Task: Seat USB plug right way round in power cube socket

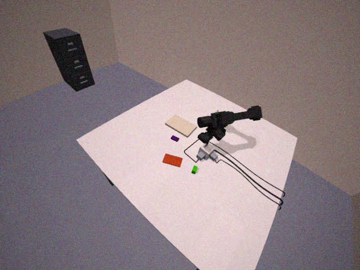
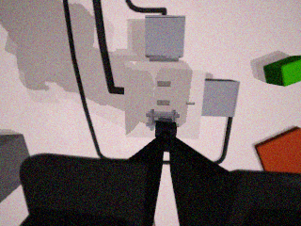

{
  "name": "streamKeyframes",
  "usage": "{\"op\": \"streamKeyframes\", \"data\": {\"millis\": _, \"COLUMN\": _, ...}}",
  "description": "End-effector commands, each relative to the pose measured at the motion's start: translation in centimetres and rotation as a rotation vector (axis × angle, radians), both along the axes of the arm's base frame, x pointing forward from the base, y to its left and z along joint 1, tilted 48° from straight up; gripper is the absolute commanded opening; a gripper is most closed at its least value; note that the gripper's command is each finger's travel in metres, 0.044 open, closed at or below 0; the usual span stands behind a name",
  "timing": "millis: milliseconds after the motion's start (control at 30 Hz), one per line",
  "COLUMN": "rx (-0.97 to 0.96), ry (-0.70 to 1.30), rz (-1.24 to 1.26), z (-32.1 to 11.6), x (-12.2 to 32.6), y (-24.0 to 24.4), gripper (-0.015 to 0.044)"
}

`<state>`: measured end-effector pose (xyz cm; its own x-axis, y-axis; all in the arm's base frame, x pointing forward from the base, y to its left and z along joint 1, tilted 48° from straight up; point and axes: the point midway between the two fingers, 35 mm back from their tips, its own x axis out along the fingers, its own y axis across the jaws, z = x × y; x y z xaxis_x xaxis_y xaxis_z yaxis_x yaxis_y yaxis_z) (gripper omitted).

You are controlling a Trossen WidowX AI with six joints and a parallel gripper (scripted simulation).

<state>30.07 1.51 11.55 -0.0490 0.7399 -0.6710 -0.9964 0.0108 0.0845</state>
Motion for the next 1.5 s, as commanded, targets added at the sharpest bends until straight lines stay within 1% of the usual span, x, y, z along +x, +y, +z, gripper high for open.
{"op": "streamKeyframes", "data": {"millis": 0, "rx": -0.005, "ry": -0.002, "rz": 0.007, "z": -0.13, "x": -0.08, "y": 0.01, "gripper": 0.0000}}
{"op": "streamKeyframes", "data": {"millis": 1467, "rx": -0.015, "ry": -0.021, "rz": 0.024, "z": -0.64, "x": -0.14, "y": 0.25, "gripper": 0.0000}}
